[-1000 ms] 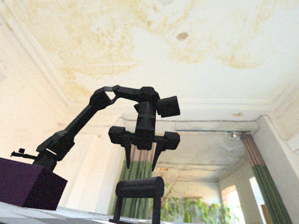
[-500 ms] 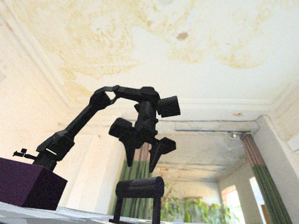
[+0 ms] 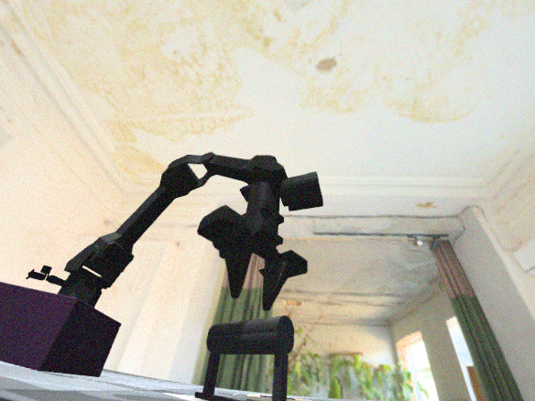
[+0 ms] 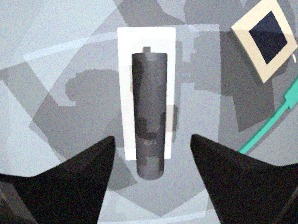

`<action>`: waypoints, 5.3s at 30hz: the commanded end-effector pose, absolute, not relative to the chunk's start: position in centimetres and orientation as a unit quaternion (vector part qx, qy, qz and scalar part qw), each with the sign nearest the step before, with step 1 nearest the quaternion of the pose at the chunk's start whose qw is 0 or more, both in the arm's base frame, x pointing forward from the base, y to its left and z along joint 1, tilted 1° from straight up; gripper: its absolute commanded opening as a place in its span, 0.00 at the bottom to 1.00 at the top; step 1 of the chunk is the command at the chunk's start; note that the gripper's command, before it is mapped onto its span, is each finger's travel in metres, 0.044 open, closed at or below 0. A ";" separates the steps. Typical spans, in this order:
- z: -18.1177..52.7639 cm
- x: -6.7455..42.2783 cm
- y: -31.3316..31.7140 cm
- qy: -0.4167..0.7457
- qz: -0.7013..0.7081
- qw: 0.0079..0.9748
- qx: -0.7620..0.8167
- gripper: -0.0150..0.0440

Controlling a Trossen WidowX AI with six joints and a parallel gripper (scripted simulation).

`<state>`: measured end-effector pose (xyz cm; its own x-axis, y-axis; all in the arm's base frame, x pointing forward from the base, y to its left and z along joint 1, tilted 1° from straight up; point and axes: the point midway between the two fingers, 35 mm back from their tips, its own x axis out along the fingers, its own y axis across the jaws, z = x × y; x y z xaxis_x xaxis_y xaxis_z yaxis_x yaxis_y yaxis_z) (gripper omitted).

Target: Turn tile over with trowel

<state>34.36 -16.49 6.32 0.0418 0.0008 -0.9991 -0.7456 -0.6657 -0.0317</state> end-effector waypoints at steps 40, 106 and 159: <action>1.7 34.4 -16.5 0.280 0.633 0.292 -0.660 0.47; 1.7 34.4 -16.5 0.504 0.474 0.526 -0.494 0.71; 5.3 34.3 -17.4 0.552 0.152 0.788 -0.227 0.76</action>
